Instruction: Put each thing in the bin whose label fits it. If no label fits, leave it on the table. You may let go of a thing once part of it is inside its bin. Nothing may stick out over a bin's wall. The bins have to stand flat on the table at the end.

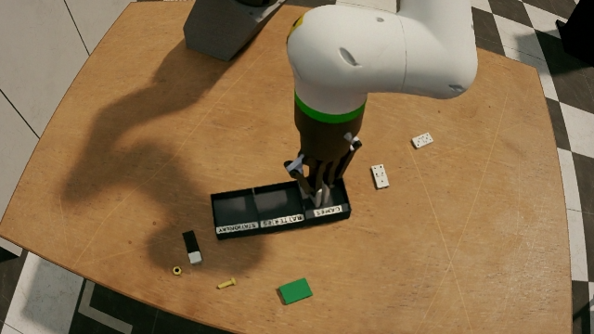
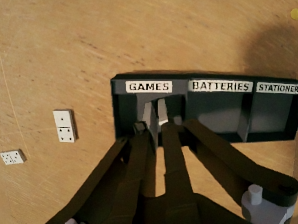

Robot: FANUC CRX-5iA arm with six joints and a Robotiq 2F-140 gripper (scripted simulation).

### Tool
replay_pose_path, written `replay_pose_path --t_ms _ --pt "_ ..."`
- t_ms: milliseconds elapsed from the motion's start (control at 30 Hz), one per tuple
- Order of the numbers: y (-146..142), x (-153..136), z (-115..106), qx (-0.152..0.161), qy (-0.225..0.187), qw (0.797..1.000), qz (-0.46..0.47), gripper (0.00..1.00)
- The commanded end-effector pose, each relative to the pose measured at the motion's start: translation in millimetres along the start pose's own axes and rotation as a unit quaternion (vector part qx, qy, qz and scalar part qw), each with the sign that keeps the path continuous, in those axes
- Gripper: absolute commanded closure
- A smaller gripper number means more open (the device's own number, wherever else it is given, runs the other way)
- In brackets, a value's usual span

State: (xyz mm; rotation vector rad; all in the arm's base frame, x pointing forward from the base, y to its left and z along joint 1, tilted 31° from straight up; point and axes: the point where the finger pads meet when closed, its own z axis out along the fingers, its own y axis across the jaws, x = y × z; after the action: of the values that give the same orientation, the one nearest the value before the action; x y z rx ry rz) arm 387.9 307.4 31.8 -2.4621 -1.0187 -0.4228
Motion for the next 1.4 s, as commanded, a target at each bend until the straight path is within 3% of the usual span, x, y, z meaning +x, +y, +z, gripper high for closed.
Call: replay_pose_path --t_ms 0,767,1367 --pt "0.1 0.1 -0.1 0.000 0.000 1.000 0.000 0.85" --pt "0.1 0.1 -0.1 0.000 0.000 1.000 0.000 0.85" --pt "0.1 0.1 -21.5 0.000 0.000 1.000 0.000 0.85"
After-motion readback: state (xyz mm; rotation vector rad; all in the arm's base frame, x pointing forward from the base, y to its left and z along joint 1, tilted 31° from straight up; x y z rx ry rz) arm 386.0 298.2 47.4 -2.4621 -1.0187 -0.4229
